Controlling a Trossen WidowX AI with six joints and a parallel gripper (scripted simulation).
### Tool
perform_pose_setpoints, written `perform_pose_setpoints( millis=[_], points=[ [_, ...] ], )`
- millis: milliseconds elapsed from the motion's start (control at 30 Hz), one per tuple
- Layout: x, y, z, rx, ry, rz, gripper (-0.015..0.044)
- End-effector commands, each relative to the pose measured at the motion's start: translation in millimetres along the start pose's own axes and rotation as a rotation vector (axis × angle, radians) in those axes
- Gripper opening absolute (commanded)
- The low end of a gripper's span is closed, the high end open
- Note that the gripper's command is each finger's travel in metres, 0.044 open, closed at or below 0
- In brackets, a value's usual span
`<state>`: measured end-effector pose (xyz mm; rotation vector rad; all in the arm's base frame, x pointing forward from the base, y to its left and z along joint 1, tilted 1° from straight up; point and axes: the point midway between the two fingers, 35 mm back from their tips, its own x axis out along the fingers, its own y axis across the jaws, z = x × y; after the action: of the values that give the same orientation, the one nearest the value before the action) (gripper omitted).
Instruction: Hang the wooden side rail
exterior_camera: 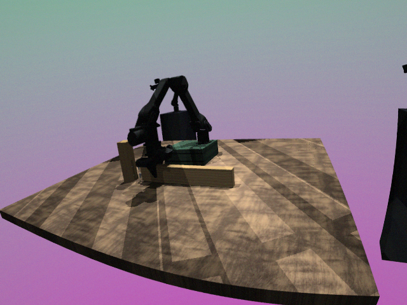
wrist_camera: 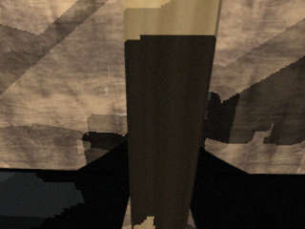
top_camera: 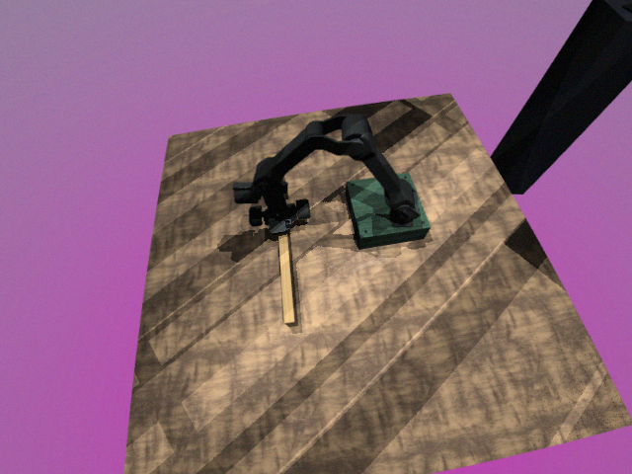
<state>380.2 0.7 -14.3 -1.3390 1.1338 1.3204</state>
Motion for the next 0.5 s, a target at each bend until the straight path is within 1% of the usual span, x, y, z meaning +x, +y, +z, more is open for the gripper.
perform_pose_setpoints(
  millis=[0, 467],
  points=[
    [-6.8, -2.1, -0.1, -0.007, 0.001, -0.014, 0.0],
    [-9.1, -2.1, -0.1, -0.007, 0.001, -0.014, 0.0]
  ],
)
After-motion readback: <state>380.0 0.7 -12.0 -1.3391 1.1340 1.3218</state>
